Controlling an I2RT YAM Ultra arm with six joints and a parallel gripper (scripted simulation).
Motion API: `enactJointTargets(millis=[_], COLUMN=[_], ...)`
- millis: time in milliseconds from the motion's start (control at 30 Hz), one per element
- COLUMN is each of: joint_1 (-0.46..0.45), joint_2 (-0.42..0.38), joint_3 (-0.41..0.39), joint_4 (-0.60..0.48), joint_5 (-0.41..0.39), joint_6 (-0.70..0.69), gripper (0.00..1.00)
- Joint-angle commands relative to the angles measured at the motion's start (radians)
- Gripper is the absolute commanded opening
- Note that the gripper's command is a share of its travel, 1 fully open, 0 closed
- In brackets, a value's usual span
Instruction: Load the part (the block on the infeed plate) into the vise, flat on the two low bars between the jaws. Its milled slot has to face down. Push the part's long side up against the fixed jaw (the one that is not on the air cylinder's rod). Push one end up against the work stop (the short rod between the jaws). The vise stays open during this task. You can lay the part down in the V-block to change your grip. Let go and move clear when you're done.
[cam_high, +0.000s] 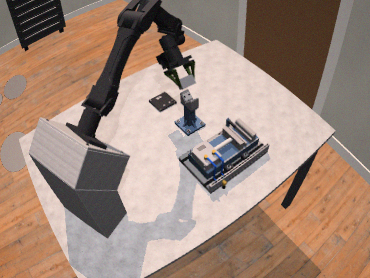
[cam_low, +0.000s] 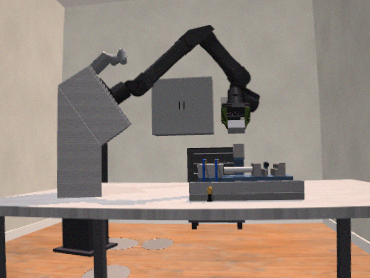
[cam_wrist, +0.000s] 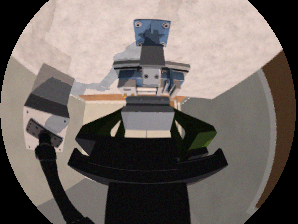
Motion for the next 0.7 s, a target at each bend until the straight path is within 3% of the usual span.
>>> enactJointTargets(millis=[0,667], joint_1=[0.013,0.017], joint_2=[0.003,0.001], joint_3=[0.045,0.061], joint_4=[-0.052,-0.078], joint_5=[0.061,0.084], joint_6=[0.031,0.056], gripper=[0.0,0.0])
